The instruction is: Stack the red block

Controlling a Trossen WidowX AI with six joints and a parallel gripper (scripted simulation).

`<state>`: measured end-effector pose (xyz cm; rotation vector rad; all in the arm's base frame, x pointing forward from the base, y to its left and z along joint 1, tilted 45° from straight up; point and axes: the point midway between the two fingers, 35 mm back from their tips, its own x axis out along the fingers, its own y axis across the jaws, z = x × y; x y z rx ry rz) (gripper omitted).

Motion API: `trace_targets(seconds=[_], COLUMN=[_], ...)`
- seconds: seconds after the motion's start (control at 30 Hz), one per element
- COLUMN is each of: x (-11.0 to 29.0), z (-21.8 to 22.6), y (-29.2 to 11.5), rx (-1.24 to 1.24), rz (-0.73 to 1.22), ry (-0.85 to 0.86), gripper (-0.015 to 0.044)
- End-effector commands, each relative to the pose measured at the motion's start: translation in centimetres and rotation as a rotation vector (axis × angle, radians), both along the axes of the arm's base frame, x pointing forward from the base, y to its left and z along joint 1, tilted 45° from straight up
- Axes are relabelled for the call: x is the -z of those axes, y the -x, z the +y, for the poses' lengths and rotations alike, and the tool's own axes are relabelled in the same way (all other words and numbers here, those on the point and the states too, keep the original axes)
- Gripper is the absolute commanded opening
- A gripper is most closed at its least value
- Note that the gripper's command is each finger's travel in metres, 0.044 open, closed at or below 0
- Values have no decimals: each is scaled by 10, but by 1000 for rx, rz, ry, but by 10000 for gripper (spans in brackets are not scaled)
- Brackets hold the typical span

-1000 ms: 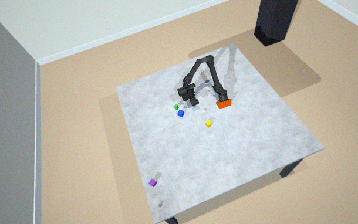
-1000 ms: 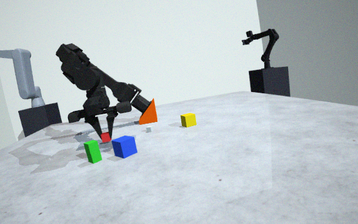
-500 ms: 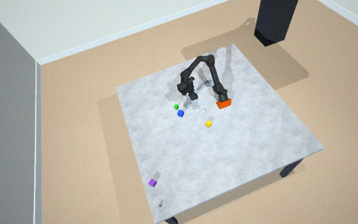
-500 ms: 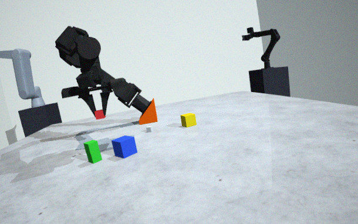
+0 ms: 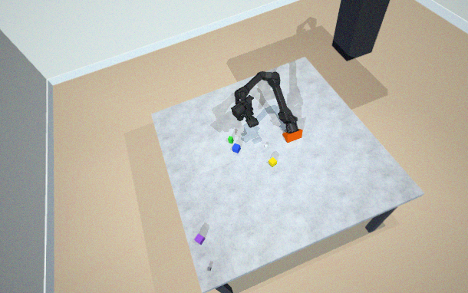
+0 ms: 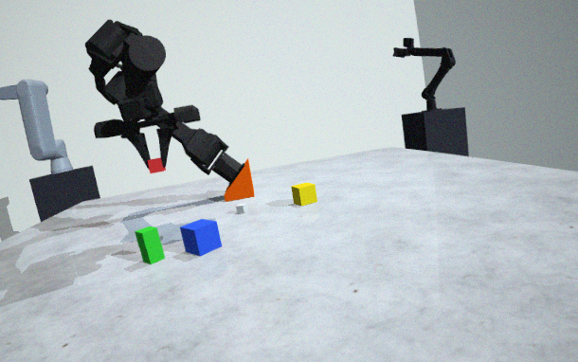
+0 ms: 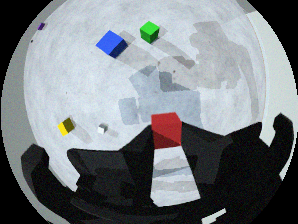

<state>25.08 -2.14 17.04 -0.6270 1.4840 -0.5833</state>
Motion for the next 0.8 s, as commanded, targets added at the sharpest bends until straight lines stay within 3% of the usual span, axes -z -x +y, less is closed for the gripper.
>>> trace_targets(seconds=[0.0,0.77], x=[-1,-8], z=[2,7], y=[-6,-92], rx=[6,-5], rz=[3,-8], ry=[-2,-5], gripper=[0,0])
